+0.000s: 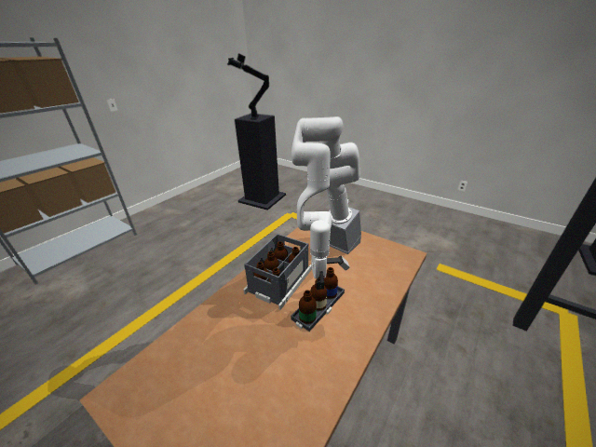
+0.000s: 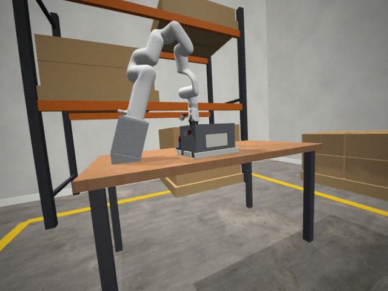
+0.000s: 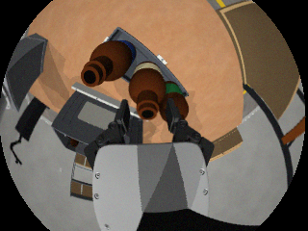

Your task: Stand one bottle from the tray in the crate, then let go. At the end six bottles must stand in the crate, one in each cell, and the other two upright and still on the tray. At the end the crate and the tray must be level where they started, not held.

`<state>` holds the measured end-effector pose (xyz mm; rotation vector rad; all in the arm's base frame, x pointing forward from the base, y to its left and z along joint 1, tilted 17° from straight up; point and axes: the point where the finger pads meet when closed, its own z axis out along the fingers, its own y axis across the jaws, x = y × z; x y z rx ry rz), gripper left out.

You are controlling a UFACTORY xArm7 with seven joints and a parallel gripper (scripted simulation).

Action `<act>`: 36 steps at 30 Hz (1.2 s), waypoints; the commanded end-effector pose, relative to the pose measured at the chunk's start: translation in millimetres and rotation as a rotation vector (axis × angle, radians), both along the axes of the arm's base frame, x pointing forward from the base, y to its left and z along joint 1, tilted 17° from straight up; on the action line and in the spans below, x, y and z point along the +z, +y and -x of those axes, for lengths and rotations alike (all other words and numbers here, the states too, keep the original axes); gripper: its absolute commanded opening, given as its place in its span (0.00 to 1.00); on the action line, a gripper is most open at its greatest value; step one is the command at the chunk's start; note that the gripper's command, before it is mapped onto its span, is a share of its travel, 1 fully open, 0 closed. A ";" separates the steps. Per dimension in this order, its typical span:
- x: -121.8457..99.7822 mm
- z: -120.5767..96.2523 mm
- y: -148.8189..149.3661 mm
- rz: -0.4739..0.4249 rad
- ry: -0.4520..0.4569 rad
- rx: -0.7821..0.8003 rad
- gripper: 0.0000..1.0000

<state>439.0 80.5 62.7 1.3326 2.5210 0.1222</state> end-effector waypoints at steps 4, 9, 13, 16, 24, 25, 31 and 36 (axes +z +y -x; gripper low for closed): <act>-2.1 -2.0 0.3 -0.001 -0.003 0.001 0.65; -2.6 -2.1 0.3 -0.001 -0.003 0.001 0.65; -2.6 -2.1 0.3 -0.001 -0.003 0.001 0.65; -2.6 -2.1 0.3 -0.001 -0.003 0.001 0.65; -2.6 -2.1 0.3 -0.001 -0.003 0.001 0.00; -2.6 -2.1 0.3 -0.001 -0.003 0.001 0.00; -2.6 -2.1 0.3 -0.001 -0.003 0.001 0.00; -2.6 -2.1 0.3 -0.001 -0.003 0.001 0.00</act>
